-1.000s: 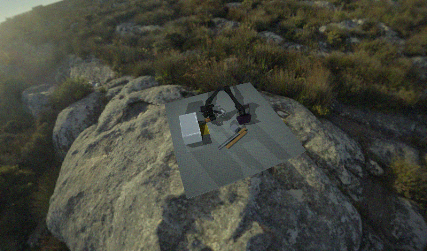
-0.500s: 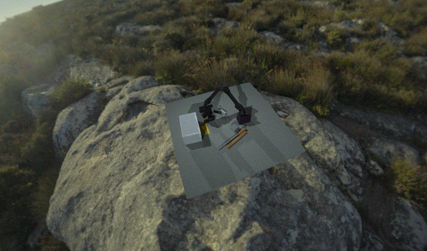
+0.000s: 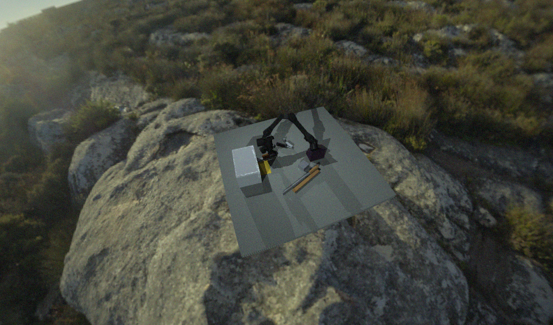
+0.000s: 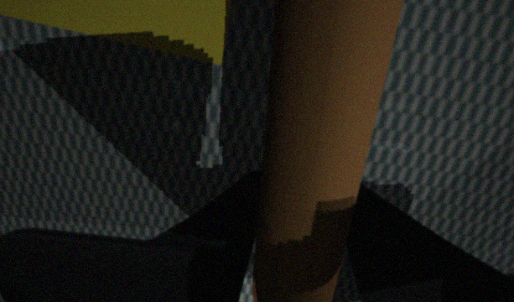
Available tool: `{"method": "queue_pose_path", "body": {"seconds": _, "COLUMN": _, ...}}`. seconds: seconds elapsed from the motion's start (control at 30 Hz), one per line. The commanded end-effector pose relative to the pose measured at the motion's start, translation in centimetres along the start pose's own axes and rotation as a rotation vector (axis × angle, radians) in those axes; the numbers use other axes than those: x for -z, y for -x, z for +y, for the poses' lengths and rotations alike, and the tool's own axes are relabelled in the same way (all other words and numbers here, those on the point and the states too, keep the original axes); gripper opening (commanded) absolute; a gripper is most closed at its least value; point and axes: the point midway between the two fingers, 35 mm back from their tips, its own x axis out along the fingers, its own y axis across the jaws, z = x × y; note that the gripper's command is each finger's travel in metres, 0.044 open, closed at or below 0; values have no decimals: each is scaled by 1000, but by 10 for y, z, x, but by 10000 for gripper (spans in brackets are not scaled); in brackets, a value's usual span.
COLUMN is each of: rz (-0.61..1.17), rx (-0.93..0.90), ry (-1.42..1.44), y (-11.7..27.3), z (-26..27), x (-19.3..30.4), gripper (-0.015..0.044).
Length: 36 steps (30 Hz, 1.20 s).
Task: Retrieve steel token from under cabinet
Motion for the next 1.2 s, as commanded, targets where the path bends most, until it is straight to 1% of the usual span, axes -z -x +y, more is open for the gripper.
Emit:
{"method": "queue_pose_path", "body": {"seconds": 0.0, "rz": -2, "rx": 3, "ry": -7, "y": 0, "z": -1, "x": -6, "gripper": 0}}
{"method": "queue_pose_path", "body": {"seconds": 0.43, "rz": -3, "rx": 3, "ry": -8, "y": 0, "z": -1, "x": -17, "gripper": 0}}
{"method": "queue_pose_path", "body": {"seconds": 1.17, "rz": -3, "rx": 3, "ry": -8, "y": -3, "z": 1, "x": -17, "gripper": 0}}
